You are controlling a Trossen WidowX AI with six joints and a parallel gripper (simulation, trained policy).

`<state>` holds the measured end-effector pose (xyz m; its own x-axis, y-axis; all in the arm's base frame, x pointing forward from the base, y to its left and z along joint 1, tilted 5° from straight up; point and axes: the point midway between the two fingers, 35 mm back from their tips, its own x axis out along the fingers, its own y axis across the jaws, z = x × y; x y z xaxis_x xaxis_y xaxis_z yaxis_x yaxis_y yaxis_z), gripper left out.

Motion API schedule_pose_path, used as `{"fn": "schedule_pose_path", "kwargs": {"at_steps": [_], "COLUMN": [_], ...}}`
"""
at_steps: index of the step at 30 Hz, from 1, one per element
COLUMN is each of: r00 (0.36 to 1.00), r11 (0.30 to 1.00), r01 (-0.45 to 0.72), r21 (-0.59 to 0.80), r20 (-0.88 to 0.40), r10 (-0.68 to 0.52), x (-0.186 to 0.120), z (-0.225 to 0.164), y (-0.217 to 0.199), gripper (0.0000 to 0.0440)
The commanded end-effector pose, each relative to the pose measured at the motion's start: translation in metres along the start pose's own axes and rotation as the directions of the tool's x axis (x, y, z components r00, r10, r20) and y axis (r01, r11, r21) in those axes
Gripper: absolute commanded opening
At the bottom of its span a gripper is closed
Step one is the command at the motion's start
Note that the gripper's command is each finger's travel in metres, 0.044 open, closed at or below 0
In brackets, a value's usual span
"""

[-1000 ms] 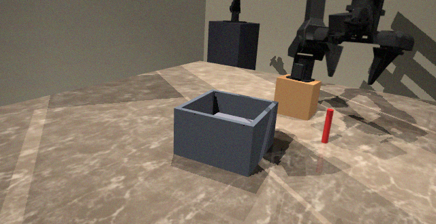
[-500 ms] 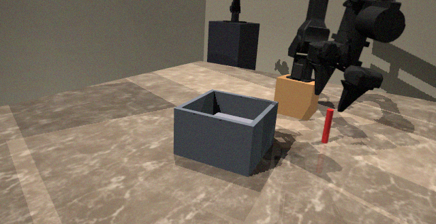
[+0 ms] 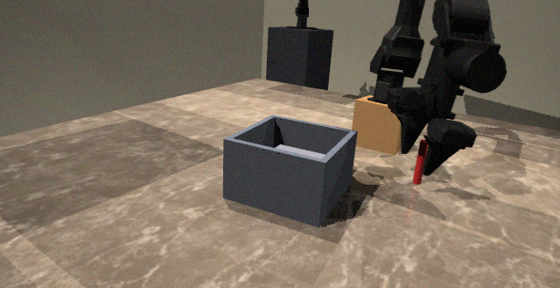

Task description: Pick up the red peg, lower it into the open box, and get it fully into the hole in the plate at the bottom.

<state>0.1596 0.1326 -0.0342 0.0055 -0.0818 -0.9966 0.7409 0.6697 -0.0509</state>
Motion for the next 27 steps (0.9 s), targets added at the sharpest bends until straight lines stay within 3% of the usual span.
{"fn": "schedule_pose_path", "kwargs": {"at_steps": [1,16,27], "r00": [1.0,0.995,1.0], "r11": [0.999,0.996,0.999], "r01": [-0.008,0.027,-0.023], "r21": [0.034,0.088,0.042], "r20": [-0.001,-0.099,-0.018], "r10": [0.008,-0.018,0.024], "x": [0.012,0.019,-0.003], "z": [-0.003,-0.008,0.01], "y": [-0.002,-0.001,0.013], "gripper": [0.0391,0.0013,0.0]}}
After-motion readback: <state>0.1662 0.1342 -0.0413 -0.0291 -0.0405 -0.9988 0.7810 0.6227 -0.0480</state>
